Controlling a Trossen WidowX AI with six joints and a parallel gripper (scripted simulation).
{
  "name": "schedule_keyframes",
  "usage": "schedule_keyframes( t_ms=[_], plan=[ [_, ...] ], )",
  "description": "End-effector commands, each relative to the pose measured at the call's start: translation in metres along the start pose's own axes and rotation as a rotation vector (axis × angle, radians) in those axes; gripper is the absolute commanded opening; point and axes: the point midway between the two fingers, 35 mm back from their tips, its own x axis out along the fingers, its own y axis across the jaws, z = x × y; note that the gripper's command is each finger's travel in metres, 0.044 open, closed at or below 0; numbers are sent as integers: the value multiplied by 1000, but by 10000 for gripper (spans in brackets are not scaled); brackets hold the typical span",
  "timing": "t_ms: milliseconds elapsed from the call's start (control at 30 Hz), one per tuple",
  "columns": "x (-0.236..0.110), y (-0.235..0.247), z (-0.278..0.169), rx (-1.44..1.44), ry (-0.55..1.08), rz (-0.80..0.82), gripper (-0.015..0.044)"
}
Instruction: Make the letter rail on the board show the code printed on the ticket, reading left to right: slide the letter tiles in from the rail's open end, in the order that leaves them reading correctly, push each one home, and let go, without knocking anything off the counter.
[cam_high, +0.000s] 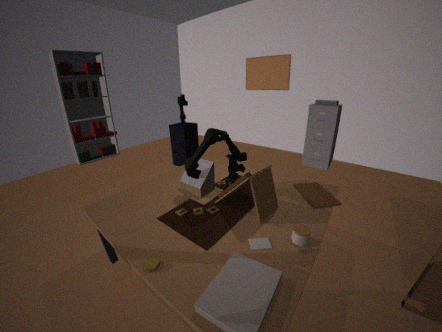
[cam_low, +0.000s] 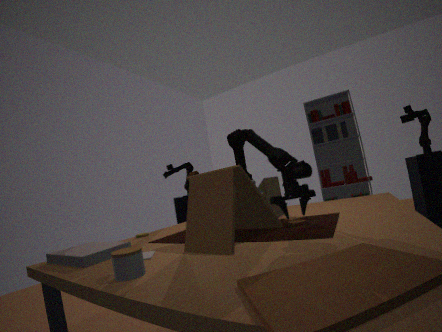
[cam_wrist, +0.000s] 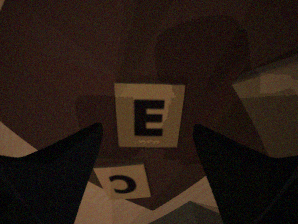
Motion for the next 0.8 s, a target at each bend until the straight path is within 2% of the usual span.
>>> schedule_keyframes(
  t_ms=[0, 433, 767],
  plan=[
    [2, -1, 0, -3, -2, -4, 340],
    [19, -1, 0, -3, -1, -5, 340],
    [20, -1, 0, -3, -1, -5, 340]
  ],
)
